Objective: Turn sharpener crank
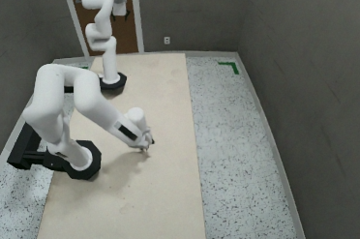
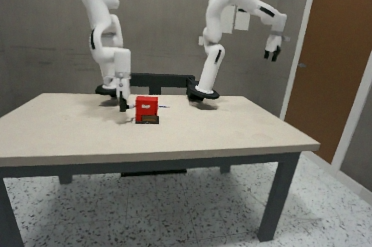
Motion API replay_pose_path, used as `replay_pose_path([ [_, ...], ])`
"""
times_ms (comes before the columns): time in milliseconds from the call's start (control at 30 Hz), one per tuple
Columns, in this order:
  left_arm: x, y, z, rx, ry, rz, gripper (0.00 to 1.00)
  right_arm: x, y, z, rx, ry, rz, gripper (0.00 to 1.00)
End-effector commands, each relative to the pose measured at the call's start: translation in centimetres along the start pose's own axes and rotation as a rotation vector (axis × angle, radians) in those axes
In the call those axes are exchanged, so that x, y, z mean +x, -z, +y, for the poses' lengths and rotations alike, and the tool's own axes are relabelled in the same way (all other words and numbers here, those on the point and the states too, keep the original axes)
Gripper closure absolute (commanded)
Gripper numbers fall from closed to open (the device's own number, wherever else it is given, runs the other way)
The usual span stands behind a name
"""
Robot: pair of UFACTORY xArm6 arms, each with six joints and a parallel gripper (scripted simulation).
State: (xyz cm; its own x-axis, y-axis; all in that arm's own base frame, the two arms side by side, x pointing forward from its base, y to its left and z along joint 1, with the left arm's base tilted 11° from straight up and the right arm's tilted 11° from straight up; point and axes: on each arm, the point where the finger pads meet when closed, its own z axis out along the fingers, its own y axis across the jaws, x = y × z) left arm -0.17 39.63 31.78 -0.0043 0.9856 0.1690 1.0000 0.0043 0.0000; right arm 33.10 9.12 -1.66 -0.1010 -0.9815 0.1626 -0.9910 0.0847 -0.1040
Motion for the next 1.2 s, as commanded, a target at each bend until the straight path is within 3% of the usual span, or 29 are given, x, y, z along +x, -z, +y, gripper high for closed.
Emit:
replay_pose_path([
  [0,0.1,0.1,0.0,0.000,0.000,0.004,0.00,0.0,-0.8,-0.2,0.003,0.000,0.000,1.00],
  [1167,0.1,0.1,0.0,0.000,0.000,0.004,0.00,0.0,-4.6,1.2,0.003,0.000,0.000,1.00],
])
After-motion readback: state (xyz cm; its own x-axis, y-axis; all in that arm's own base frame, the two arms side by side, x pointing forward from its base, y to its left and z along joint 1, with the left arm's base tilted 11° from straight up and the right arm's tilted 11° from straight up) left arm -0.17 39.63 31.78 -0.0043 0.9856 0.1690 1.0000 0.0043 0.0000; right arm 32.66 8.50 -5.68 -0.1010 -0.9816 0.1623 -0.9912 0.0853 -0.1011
